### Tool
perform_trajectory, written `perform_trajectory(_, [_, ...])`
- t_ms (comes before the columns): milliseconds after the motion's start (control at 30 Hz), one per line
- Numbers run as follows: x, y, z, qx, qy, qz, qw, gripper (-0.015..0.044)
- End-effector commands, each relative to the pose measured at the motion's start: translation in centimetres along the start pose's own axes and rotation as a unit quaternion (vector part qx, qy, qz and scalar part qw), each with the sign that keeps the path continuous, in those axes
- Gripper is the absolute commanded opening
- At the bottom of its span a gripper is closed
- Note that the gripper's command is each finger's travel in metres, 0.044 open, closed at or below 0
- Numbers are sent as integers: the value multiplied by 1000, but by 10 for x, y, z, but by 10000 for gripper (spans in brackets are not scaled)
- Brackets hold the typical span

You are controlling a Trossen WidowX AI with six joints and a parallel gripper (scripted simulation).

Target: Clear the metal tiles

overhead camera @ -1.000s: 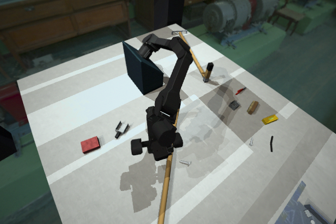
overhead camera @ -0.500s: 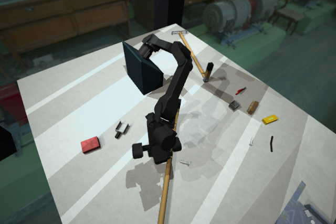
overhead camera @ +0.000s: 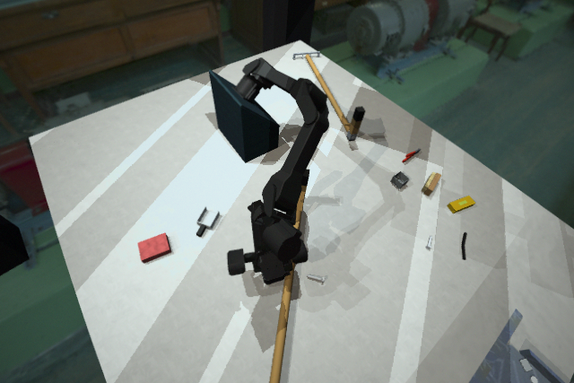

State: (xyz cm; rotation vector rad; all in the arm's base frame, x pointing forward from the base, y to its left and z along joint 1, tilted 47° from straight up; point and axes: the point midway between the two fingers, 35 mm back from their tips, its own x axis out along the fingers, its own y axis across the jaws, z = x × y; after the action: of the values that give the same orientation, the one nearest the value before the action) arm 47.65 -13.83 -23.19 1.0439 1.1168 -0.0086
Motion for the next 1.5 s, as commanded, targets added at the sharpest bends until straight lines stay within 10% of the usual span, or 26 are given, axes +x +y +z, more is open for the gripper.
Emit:
perform_trajectory(0, [11, -6, -11, 7, 4, -4, 1000, 0])
perform_trajectory(1467, [19, 27, 1, 7, 4, -4, 1000, 0])
